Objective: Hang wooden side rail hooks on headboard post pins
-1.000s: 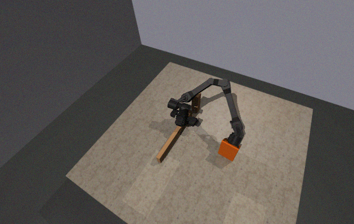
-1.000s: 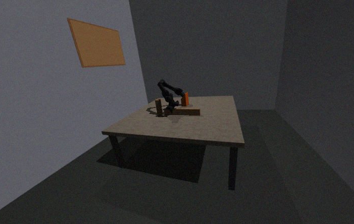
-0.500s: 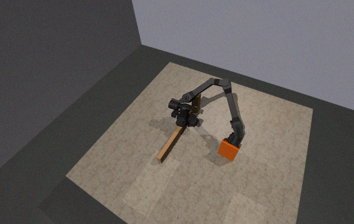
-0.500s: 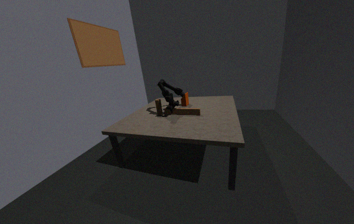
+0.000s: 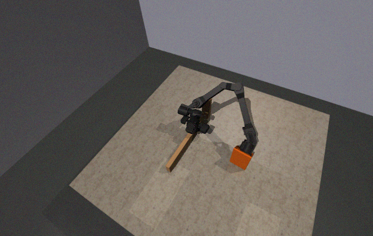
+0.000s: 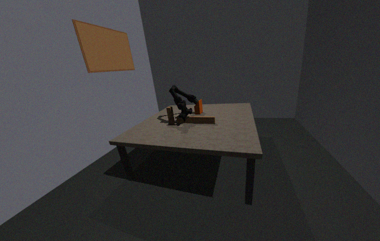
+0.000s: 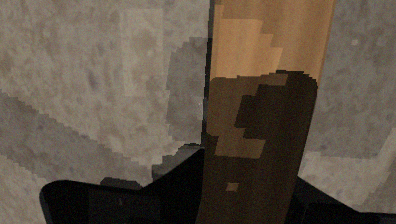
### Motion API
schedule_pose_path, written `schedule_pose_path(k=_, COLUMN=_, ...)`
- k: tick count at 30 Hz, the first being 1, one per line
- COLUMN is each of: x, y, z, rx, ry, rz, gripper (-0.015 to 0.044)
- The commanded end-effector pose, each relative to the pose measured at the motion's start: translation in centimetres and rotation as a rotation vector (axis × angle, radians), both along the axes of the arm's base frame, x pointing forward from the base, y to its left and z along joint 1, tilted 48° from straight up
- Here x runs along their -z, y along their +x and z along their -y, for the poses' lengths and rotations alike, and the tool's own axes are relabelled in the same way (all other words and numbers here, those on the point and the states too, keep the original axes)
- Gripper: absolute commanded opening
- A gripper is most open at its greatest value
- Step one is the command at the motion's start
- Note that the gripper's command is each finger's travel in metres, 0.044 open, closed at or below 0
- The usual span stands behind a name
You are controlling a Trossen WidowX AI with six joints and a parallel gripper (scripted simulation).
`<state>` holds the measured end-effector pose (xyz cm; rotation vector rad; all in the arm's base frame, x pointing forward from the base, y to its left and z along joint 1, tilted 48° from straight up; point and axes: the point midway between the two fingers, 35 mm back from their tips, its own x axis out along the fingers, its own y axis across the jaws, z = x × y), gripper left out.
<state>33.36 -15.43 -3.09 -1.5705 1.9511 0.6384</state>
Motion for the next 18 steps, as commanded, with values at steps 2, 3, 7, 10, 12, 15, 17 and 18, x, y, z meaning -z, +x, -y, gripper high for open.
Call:
schedule_pose_path(k=2, x=-0.02, y=0.02, z=-0.03, rx=-0.006, ry=-0.002, rz=-0.014, gripper=0.0000)
schedule_pose_path(k=3, x=-0.03, y=0.02, z=-0.04, rx=-0.006, ry=-0.002, rz=-0.014, gripper=0.0000)
schedule_pose_path(k=7, x=-0.08, y=0.04, z=-0.09, rx=-0.006, ry=-0.002, rz=-0.014, gripper=0.0000)
schedule_pose_path(k=10, x=-0.11, y=0.04, z=-0.12, rx=-0.006, ry=-0.002, rz=-0.014, gripper=0.0000)
schedule_pose_path(k=12, x=-0.13, y=0.05, z=-0.15, rx=-0.006, ry=-0.002, rz=-0.014, gripper=0.0000)
schedule_pose_path(k=15, x=-0.17, y=0.06, z=-0.18, rx=-0.006, ry=-0.002, rz=-0.014, gripper=0.0000)
schedule_pose_path(k=17, x=-0.19, y=0.07, z=-0.21, rx=-0.006, ry=-0.002, rz=-0.014, gripper=0.0000)
schedule_pose_path(k=18, x=-0.20, y=0.07, z=-0.22, rx=-0.006, ry=-0.002, rz=-0.014, gripper=0.0000)
